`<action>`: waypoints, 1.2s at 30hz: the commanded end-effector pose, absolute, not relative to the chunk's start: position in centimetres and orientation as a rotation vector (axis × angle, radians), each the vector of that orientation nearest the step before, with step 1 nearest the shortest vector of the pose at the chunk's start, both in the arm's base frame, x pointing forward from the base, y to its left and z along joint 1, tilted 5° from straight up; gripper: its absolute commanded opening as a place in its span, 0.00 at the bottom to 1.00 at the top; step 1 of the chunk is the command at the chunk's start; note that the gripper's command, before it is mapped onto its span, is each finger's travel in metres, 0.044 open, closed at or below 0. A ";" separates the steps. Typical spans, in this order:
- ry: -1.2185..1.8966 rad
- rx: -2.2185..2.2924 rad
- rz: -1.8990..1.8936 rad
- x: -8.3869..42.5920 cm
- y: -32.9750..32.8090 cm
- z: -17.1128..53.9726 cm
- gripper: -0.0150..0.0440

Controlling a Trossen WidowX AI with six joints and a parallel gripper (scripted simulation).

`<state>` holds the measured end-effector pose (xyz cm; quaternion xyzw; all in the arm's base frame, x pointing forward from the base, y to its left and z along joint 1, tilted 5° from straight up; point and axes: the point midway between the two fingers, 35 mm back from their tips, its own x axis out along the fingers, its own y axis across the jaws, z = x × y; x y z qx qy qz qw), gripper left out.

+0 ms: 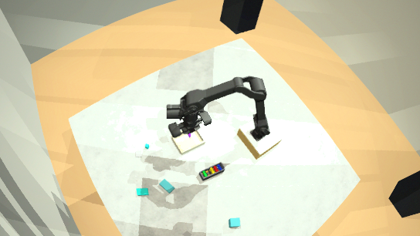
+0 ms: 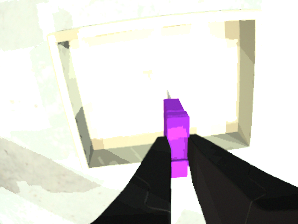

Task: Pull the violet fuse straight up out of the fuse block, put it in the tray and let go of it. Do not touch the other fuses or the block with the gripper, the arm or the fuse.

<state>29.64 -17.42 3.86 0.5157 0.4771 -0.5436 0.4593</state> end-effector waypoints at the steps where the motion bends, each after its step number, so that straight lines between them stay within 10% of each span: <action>1: 1.181 1.264 -1.338 29.6 -17.5 3.1 0.25; 17: 1.181 1.264 -1.338 29.4 -17.4 0.9 0.25; 29: 1.178 1.269 -1.340 29.4 -17.4 1.2 0.79; 36: 1.181 1.264 -1.338 29.6 -17.4 4.9 0.81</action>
